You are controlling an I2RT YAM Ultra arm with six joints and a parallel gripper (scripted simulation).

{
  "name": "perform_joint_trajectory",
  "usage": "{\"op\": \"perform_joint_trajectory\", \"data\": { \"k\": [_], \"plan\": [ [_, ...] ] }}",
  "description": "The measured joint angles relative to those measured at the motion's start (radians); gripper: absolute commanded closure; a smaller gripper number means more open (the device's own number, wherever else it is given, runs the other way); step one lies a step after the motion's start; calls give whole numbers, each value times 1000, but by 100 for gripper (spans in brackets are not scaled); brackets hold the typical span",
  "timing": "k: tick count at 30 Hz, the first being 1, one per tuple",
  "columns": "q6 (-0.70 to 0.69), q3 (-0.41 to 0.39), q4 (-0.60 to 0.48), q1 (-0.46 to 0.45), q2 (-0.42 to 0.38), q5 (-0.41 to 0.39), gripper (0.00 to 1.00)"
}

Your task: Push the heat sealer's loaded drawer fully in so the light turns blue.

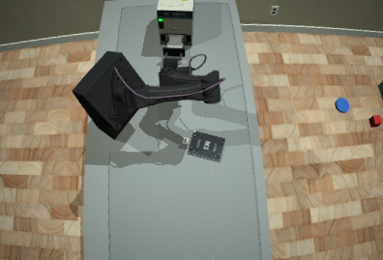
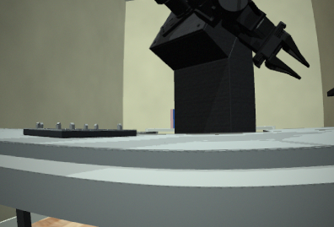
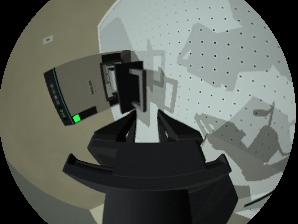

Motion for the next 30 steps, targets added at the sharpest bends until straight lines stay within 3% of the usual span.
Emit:
{"op": "perform_joint_trajectory", "data": {
  "k": [30],
  "plan": [
    [0,19,1,0,19,0,70]
  ]
}}
